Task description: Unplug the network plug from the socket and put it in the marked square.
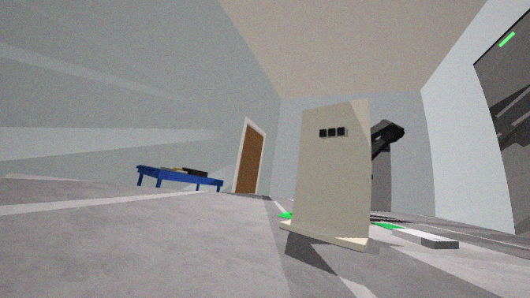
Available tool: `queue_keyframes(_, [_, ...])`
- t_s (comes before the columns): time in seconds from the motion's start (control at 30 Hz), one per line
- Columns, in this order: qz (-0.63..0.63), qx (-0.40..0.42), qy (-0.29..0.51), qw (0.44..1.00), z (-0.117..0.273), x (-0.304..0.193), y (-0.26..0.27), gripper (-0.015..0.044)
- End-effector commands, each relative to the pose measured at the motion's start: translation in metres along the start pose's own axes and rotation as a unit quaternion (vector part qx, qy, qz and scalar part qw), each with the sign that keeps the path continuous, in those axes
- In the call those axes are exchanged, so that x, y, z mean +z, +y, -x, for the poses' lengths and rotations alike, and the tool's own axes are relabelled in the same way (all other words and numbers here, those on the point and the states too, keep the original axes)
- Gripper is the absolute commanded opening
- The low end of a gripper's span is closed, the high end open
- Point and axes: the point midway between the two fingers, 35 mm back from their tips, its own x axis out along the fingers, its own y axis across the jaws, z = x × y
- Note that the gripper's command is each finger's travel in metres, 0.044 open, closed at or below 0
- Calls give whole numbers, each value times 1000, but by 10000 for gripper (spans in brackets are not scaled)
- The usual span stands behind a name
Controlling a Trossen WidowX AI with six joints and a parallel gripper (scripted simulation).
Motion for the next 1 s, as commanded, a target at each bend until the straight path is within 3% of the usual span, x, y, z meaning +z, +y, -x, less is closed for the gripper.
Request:
queue_keyframes(0.0, [4, 22, -12, 1000, -6, -5, 5, 0])
queue_keyframes(0.97, [-12, 157, -107, 982, -34, -33, 64, 0])
